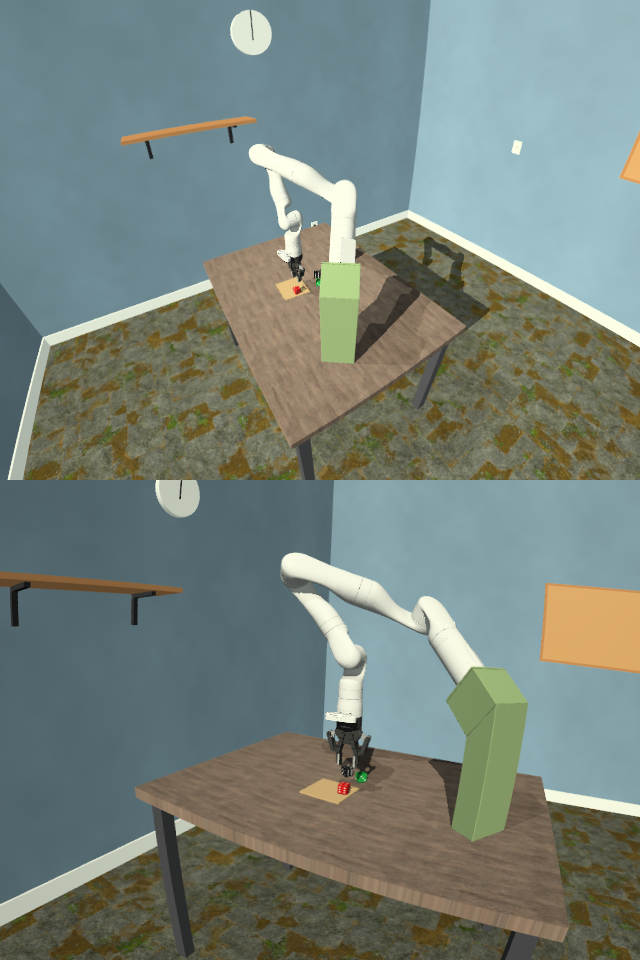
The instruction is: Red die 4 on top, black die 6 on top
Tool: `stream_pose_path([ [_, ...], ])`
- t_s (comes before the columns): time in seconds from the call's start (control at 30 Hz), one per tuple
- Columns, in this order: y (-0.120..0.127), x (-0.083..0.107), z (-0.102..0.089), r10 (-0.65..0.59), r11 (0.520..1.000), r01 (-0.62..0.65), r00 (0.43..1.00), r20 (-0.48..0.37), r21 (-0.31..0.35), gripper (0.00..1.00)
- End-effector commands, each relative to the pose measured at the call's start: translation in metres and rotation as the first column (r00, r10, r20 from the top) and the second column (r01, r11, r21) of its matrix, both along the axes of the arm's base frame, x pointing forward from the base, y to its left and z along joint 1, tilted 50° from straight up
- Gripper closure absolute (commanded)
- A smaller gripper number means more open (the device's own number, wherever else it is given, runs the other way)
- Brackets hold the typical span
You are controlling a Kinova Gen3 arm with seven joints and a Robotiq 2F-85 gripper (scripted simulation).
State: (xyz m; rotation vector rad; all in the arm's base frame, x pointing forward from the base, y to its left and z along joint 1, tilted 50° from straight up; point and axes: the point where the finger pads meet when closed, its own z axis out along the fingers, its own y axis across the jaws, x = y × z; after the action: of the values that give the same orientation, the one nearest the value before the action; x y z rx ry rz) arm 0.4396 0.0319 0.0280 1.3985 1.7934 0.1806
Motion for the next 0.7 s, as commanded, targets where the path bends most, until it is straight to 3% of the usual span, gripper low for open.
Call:
stream_pose_path([
  [0.0, 0.0074, -0.0007, 0.0029, 0.012, 1.000, -0.012, 1.000, 0.003, 0.007, 0.54],
  [0.1, 0.0075, -0.0008, 0.0030, 0.012, 1.000, -0.012, 1.000, 0.003, 0.007, 0.54],
  [0.13, 0.0075, -0.0008, 0.0030, 0.012, 1.000, -0.012, 1.000, 0.003, 0.007, 0.00],
  [0.67, 0.0075, -0.0008, 0.0030, 0.012, 1.000, -0.012, 1.000, 0.003, 0.007, 0.00],
])
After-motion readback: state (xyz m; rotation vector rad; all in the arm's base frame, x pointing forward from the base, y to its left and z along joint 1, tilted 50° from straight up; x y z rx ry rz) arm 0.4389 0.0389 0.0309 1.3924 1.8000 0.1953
